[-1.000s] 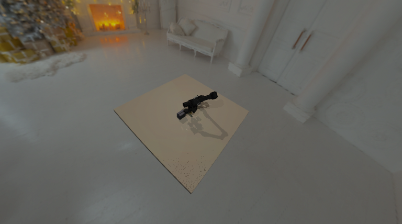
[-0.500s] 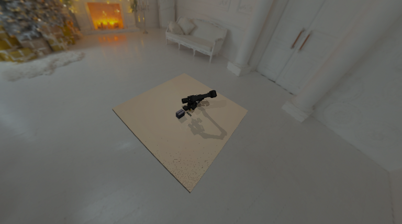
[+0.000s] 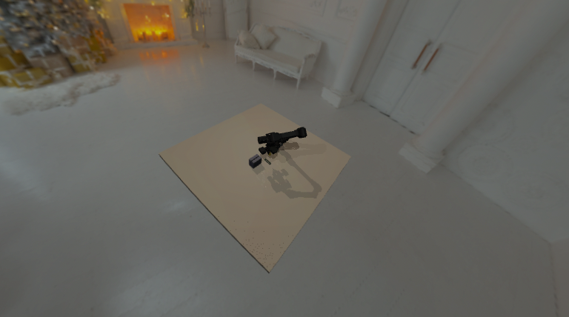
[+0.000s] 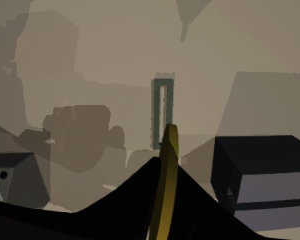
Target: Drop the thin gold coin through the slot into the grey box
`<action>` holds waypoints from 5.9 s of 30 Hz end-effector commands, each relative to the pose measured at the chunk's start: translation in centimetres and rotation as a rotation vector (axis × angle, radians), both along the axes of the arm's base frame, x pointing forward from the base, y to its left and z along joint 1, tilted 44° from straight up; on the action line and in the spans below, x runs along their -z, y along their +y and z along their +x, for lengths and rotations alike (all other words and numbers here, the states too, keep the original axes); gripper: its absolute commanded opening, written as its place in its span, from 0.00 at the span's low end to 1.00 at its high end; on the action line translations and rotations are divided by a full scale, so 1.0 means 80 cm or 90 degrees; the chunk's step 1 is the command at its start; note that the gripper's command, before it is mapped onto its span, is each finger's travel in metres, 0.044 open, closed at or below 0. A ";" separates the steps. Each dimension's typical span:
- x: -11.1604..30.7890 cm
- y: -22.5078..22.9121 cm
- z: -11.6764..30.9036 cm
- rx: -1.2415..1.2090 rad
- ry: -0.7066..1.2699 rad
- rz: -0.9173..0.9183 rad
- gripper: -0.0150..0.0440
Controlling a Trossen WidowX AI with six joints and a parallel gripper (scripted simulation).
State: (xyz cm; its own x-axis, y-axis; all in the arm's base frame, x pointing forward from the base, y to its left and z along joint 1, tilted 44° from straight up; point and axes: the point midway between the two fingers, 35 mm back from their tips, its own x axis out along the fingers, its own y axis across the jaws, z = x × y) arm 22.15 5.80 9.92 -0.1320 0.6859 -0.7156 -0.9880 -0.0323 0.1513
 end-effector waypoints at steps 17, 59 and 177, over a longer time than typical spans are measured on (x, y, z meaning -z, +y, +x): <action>-0.007 0.003 0.000 0.307 0.289 -0.058 0.25; -0.004 -0.001 0.033 0.641 0.605 -0.118 0.25; 0.061 -0.019 0.132 0.641 0.612 -0.116 0.25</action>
State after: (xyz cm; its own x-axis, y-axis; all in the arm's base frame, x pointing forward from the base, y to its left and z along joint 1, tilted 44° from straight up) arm 32.84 4.10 5.22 -0.1259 0.6837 -0.7189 -0.0922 0.7134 0.6946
